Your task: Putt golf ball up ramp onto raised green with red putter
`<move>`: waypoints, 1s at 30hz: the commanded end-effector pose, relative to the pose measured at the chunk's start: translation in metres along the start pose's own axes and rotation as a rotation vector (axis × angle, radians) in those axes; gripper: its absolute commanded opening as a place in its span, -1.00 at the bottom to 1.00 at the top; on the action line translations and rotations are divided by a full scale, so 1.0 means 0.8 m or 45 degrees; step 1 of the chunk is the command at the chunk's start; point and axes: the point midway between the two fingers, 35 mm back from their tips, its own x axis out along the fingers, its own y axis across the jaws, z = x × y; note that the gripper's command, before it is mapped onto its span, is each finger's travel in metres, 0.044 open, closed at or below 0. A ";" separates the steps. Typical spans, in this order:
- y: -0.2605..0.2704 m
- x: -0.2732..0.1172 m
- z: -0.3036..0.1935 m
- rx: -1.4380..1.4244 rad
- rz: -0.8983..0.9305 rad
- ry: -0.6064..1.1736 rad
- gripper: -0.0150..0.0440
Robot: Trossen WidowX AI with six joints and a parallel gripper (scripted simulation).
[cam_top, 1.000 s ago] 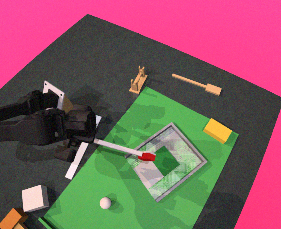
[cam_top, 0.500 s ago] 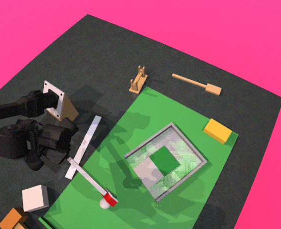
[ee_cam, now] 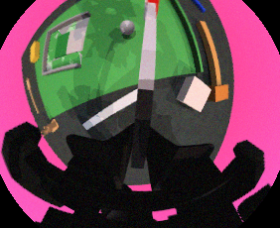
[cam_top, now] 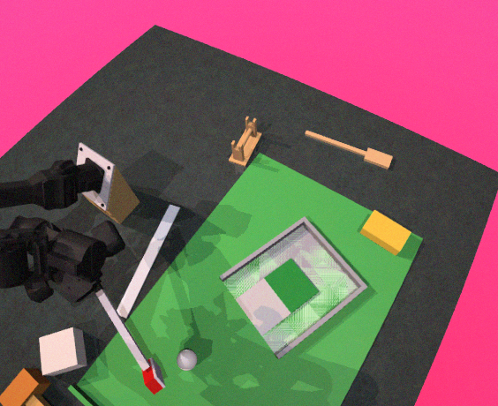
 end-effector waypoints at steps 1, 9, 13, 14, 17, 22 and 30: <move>-0.002 0.011 0.001 0.009 0.001 -0.011 -0.49; -0.003 0.042 0.000 0.010 -0.004 -0.014 -0.49; -0.003 0.045 0.000 0.010 -0.003 -0.013 -0.49; -0.003 0.047 0.000 0.011 -0.003 -0.013 -0.49; -0.003 0.053 0.001 0.011 -0.002 -0.013 -0.49; -0.003 0.063 0.001 0.011 -0.002 -0.013 -0.49; -0.004 0.079 0.000 0.011 -0.005 -0.015 -0.49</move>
